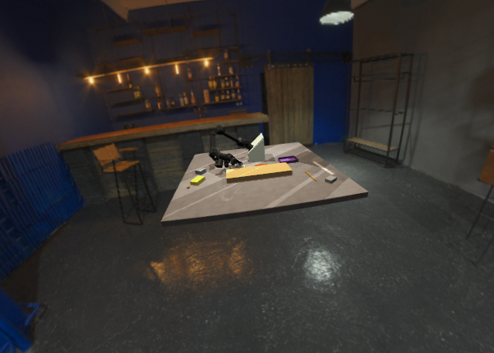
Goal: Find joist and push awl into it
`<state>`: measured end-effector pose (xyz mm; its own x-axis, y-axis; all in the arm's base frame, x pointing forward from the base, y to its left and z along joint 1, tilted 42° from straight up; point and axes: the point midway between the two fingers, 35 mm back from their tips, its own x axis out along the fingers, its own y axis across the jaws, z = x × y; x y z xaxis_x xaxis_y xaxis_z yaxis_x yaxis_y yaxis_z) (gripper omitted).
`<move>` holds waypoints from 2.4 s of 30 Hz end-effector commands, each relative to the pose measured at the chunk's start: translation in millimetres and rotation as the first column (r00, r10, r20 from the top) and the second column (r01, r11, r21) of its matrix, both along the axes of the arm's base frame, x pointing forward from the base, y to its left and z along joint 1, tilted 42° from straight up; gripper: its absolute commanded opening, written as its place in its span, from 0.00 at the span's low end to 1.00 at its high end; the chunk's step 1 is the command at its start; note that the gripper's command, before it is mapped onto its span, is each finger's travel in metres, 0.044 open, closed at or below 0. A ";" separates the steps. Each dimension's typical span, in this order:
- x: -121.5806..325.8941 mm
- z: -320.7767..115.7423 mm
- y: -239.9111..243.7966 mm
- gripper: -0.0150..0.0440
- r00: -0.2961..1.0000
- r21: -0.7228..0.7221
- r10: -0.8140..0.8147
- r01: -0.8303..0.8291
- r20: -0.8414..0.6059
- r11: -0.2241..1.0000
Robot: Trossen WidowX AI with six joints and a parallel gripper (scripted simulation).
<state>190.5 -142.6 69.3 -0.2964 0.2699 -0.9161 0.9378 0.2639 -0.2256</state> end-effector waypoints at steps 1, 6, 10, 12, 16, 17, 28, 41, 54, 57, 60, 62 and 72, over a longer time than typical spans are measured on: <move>1.2 -0.3 -4.8 0.90 1.000 -0.019 0.001 -0.001 0.005 1.000; 1.2 -0.3 -4.8 0.90 1.000 -0.019 0.001 -0.001 0.005 1.000; 1.2 -0.3 -4.8 0.90 1.000 -0.019 0.001 -0.001 0.005 1.000; 1.2 -0.3 -4.8 0.90 1.000 -0.019 0.001 -0.001 0.005 1.000; 1.2 -0.3 -4.8 0.90 1.000 -0.019 0.001 -0.001 0.005 1.000; 1.2 -0.3 -4.8 0.90 1.000 -0.019 0.001 -0.001 0.005 1.000; 1.2 -0.3 -4.8 0.90 1.000 -0.019 0.001 -0.001 0.005 1.000; 1.2 -0.3 -4.8 0.90 1.000 -0.019 0.001 -0.001 0.005 1.000; 0.4 0.6 -0.8 0.90 1.000 -0.001 -0.001 0.001 0.002 1.000; 0.3 0.7 -0.6 0.94 1.000 0.000 -0.001 0.001 0.001 1.000; 0.3 0.7 -0.6 1.00 1.000 0.000 -0.001 0.001 0.001 1.000; 0.3 0.7 -0.6 1.00 1.000 0.000 -0.001 0.001 0.001 1.000; 0.5 1.2 -0.8 1.00 1.000 0.000 -0.001 0.001 0.001 1.000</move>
